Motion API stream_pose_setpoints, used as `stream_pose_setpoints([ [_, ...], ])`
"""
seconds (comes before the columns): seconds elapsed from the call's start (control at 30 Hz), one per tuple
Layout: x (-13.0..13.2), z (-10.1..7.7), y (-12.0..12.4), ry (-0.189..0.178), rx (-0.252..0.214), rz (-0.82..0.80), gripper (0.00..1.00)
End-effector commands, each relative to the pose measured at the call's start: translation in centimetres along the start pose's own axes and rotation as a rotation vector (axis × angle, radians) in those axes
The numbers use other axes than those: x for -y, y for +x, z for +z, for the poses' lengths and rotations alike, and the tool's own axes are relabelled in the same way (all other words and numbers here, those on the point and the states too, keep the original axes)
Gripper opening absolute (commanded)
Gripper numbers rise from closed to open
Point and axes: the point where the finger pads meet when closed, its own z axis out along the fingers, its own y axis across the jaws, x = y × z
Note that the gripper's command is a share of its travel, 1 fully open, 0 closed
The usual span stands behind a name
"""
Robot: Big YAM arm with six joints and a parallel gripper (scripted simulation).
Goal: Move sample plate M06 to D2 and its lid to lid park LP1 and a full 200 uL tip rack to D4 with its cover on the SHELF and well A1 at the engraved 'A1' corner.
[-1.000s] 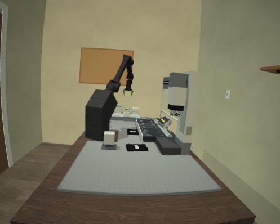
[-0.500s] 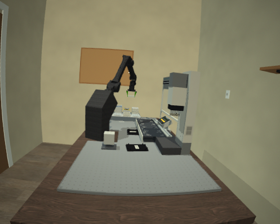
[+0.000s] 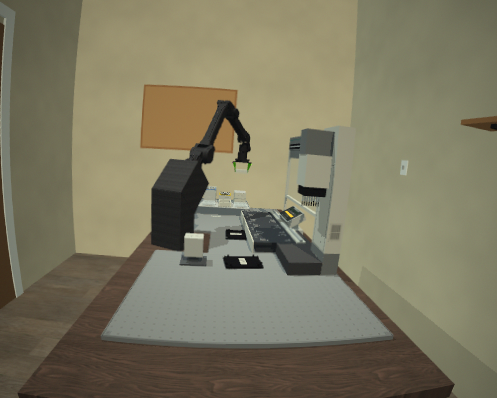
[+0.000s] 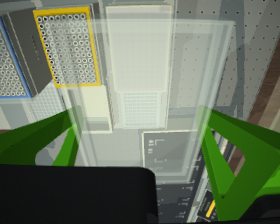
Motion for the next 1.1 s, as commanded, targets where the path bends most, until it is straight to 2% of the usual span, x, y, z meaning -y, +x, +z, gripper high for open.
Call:
stream_pose_setpoints([
  [0.0,0.6,-5.7,-2.4,0.029,0.097,-0.029,0.0],
  [0.1,0.2,-4.3,-2.3,0.017,0.076,-0.033,0.0],
  [0.13,0.8,-3.4,-0.3,0.025,0.061,-0.02,0.0],
  [0.23,0.9,-3.3,1.3,0.027,0.059,-0.018,0.0],
  [0.3,0.9,-3.3,1.3,0.027,0.059,-0.018,0.0],
  [0.8,1.0,-2.8,8.8,0.029,0.054,-0.022,0.0],
  [0.87,1.0,-2.8,8.8,0.029,0.054,-0.022,0.0],
  [1.07,1.0,-2.6,11.8,0.029,0.051,-0.023,0.0],
])
